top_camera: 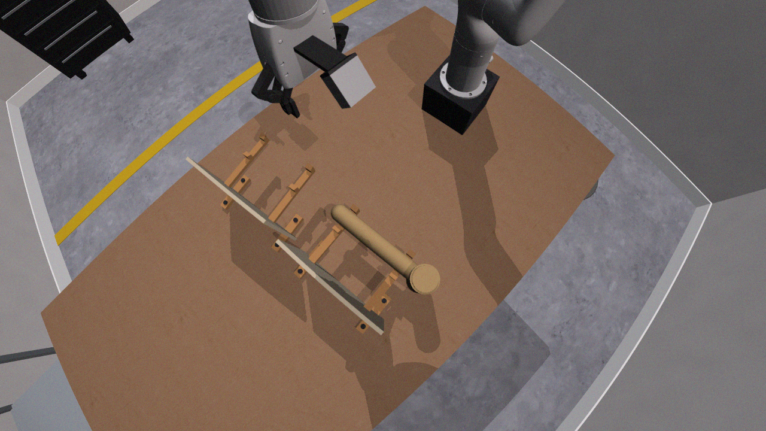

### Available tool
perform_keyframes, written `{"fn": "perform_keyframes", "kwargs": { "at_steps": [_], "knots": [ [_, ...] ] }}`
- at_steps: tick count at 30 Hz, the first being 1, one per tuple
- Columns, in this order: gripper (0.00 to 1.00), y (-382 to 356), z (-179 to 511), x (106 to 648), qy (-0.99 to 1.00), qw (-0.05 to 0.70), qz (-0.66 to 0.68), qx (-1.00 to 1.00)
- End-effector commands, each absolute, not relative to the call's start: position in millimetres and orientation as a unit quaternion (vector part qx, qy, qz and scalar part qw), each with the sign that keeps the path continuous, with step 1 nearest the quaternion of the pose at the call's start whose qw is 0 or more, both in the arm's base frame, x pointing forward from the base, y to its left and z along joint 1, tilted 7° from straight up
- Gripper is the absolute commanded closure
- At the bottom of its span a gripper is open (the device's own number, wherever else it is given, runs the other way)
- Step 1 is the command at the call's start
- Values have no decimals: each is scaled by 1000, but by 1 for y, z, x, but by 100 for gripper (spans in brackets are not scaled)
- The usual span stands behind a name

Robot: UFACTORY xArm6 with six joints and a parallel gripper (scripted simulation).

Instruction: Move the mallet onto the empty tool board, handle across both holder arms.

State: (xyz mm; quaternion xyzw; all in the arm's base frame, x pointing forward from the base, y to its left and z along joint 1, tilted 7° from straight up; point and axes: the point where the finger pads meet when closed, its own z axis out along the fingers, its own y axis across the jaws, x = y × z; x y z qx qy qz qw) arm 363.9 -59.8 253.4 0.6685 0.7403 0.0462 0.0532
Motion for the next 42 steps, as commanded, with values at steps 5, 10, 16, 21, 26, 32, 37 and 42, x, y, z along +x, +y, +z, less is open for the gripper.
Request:
{"fn": "perform_keyframes", "kwargs": {
  "at_steps": [5,10,16,21,26,32,37,42],
  "knots": [
    [0,-10,228,405,741,51,44,668],
    [0,19,214,420,743,49,44,666],
    [0,52,197,431,744,47,44,665],
    [0,84,181,439,746,45,45,663],
    [0,116,165,443,748,43,45,661],
    [0,151,146,445,750,42,46,658],
    [0,183,129,442,752,40,46,656],
    [0,201,119,440,753,39,47,655]
  ]
}}
